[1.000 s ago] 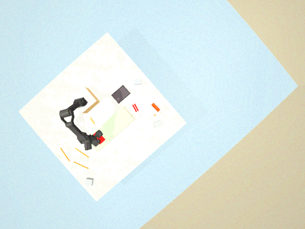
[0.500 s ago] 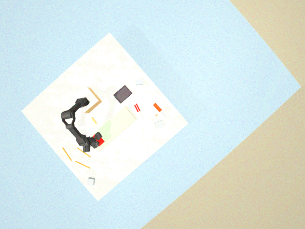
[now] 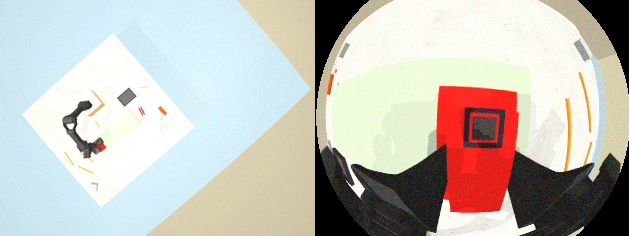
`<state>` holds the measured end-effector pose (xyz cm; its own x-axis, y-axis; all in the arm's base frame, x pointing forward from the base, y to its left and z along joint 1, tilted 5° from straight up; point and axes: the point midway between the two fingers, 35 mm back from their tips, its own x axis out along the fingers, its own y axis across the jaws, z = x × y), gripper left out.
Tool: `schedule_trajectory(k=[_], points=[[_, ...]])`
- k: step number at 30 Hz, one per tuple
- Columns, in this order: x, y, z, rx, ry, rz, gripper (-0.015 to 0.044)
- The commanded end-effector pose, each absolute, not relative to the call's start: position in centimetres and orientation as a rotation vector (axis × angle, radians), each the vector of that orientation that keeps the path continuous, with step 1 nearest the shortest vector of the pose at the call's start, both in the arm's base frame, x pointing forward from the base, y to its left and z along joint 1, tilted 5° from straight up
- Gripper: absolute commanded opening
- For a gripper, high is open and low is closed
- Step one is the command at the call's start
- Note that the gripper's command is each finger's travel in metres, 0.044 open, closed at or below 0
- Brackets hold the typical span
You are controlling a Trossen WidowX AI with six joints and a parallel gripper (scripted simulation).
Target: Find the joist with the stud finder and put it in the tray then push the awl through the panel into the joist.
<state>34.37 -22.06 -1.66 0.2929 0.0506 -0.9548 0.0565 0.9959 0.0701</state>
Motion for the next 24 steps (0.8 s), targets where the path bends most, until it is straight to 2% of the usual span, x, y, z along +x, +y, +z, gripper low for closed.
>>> schedule_trajectory(k=[1, 7, 20, 24], points=[[34.4, -22.0, -1.6, 0.097, 1.274, -0.004, 0.0], [34.4, -22.2, -0.9, 0.096, 1.274, -0.005, 0.0], [34.0, -23.0, 8.1, 0.092, 1.274, -0.011, 0.0], [33.9, -23.0, 8.5, 0.092, 1.274, -0.011, 0.0]])
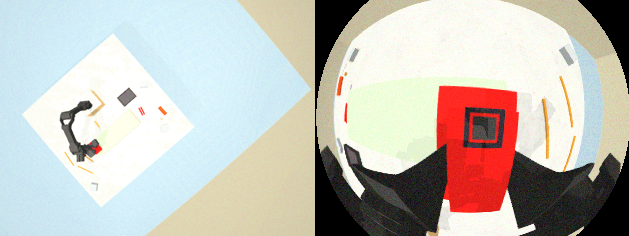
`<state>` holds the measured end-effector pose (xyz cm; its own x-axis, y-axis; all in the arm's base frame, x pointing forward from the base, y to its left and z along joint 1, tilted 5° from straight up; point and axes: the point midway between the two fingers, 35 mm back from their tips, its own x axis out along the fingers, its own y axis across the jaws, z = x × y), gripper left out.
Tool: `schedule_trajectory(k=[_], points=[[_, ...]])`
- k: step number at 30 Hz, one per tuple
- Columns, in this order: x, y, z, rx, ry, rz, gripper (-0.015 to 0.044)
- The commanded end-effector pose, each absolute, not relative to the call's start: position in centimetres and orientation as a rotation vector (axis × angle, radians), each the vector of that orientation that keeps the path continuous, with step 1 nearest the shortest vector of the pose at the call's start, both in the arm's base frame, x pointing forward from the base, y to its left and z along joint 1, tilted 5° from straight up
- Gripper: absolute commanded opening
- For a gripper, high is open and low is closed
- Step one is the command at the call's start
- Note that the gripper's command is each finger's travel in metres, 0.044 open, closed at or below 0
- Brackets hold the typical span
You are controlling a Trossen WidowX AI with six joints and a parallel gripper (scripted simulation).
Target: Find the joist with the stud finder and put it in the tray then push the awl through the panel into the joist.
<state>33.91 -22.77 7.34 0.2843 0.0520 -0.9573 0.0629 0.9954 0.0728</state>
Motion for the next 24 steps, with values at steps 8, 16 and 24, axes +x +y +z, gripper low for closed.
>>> schedule_trajectory(k=[8, 16, 24], points=[[35.4, -20.2, 8.6, 0.042, 1.273, 0.05, 0.0], [37.5, -14.9, 8.7, -0.048, 1.267, 0.161, 0.0], [38.8, -9.5, 8.8, -0.137, 1.255, 0.273, 0.0]])
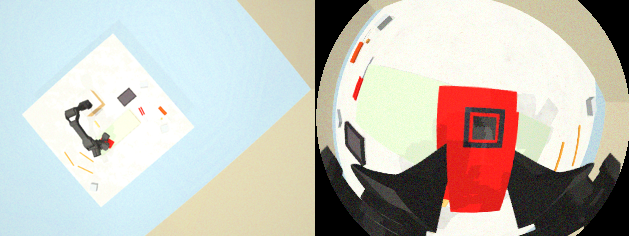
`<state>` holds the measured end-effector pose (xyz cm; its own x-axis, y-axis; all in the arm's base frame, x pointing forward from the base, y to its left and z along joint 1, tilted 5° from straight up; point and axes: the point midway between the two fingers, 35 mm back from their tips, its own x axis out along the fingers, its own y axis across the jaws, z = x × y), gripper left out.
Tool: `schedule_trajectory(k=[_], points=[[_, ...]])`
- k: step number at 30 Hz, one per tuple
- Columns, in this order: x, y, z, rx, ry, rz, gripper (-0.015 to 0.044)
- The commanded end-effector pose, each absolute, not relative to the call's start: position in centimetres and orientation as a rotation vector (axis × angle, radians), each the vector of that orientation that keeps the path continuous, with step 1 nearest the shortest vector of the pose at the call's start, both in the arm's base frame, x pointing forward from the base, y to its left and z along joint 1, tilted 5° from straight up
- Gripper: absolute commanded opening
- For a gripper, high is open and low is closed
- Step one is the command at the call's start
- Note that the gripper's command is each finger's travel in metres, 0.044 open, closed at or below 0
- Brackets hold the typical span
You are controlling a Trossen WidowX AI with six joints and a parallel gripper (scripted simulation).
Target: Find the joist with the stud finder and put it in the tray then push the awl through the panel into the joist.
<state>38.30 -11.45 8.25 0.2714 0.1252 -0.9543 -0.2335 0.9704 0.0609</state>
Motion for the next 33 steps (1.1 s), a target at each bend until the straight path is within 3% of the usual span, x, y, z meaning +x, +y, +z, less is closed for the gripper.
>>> schedule_trajectory(k=[1, 33], points=[[38.9, -8.8, 8.9, -0.148, 1.254, 0.287, 0.0], [36.0, 12.5, 9.2, -0.491, 1.16, 0.738, 0.0]])
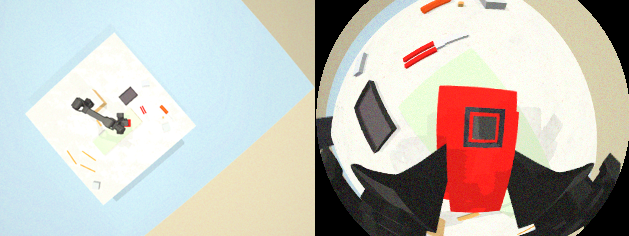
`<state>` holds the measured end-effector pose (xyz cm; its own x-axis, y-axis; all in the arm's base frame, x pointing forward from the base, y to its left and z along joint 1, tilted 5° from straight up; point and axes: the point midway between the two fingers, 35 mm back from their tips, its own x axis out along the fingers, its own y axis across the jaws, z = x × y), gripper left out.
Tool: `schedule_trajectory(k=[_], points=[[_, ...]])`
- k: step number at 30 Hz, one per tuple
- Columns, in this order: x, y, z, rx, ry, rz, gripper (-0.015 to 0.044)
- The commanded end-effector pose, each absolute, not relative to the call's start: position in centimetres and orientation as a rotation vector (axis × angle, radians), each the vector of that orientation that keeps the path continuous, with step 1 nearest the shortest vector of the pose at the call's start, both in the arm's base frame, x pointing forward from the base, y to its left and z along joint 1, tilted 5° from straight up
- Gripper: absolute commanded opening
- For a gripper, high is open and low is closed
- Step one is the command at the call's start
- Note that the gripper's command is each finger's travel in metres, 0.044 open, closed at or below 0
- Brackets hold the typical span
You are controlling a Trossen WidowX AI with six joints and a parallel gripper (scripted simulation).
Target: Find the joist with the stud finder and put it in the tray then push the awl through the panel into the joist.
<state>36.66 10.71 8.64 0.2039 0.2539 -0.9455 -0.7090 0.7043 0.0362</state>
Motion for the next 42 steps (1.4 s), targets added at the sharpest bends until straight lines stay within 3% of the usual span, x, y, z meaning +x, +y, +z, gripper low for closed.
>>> schedule_trajectory(k=[1, 23, 42], points=[[35.7, 13.1, 9.2, -0.501, 1.156, 0.753, 0.0], [27.3, 24.7, 9.2, -0.722, 1.048, 1.065, 0.0], [18.1, 30.9, 9.2, -0.888, 0.938, 1.313, 0.0]])
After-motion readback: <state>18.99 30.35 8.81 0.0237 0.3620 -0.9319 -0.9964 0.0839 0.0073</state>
